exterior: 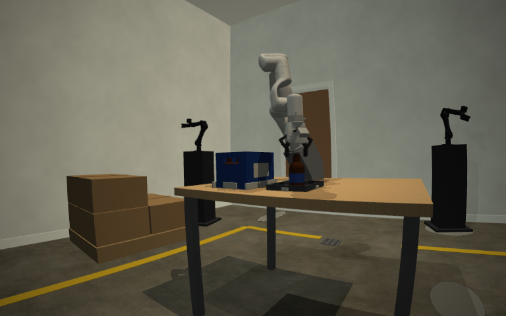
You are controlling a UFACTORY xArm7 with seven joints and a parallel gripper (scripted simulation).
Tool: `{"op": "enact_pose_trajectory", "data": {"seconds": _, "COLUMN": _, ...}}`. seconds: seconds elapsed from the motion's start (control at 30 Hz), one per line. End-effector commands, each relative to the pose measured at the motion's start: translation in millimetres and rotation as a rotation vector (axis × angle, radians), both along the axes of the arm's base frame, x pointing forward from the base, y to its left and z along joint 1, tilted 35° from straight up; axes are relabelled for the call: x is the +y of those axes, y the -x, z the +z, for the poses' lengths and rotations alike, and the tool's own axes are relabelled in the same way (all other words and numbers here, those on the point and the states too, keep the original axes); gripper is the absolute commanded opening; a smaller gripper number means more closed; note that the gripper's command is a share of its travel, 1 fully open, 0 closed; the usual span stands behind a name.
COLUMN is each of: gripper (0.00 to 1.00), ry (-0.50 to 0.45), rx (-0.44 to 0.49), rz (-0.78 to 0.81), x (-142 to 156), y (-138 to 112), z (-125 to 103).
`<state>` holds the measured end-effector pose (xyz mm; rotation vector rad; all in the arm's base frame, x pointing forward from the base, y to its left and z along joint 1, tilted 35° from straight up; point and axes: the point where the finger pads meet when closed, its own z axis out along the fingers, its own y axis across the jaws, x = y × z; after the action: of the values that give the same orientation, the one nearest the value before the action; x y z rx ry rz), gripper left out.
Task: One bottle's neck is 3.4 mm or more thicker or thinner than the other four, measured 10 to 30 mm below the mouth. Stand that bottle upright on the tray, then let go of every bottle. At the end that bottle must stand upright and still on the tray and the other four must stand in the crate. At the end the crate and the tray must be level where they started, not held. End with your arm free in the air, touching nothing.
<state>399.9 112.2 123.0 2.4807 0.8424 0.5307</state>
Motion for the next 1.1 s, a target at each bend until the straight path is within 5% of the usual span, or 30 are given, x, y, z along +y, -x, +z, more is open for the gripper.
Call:
{"op": "enact_pose_trajectory", "data": {"seconds": 0.0, "gripper": 1.0, "ry": -0.001, "rx": -0.002, "rz": 0.002, "x": 1.4, "y": 0.0, "z": 1.9}}
{"op": "enact_pose_trajectory", "data": {"seconds": 1.07, "gripper": 1.0, "ry": -0.001, "rx": -0.002, "rz": 0.002, "x": 17.3, "y": 26.2, "z": 45.2}}
